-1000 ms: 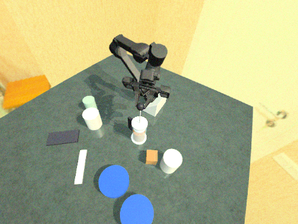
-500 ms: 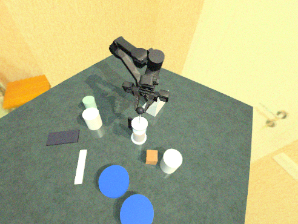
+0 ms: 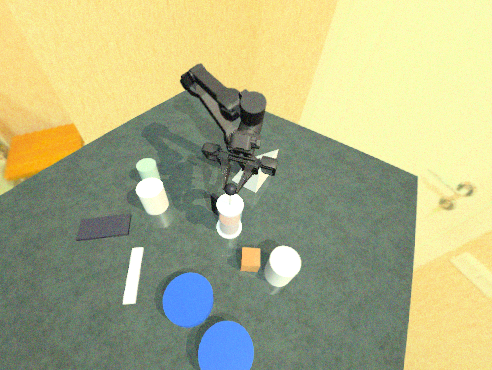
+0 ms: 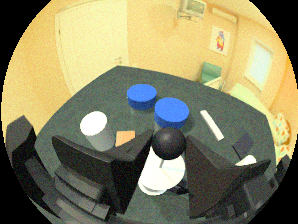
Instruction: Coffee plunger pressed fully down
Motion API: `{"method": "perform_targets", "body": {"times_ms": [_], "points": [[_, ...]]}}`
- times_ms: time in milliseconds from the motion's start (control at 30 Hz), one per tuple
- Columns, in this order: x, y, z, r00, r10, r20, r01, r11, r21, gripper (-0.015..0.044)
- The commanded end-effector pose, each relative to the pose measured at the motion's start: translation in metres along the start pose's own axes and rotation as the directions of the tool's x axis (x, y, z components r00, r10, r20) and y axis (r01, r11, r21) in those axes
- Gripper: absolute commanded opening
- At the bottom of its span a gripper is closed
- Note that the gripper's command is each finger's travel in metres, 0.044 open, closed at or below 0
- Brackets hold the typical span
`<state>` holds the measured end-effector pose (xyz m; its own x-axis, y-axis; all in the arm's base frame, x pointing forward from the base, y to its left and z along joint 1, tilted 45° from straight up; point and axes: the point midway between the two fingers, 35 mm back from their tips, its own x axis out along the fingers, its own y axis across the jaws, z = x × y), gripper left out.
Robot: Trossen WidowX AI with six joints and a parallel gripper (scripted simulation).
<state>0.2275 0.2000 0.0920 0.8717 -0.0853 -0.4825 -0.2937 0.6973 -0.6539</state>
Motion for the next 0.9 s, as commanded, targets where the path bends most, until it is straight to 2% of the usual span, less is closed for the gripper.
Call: {"method": "perform_targets", "body": {"times_ms": [0, 867], "points": [[0.010, 0.000, -0.024, 0.999, 0.000, -0.047, -0.002, 0.999, -0.032, 0.0125], [0.024, -0.001, -0.031, 0.999, -0.002, -0.045, 0.001, 0.999, -0.032, 0.0125]]}}
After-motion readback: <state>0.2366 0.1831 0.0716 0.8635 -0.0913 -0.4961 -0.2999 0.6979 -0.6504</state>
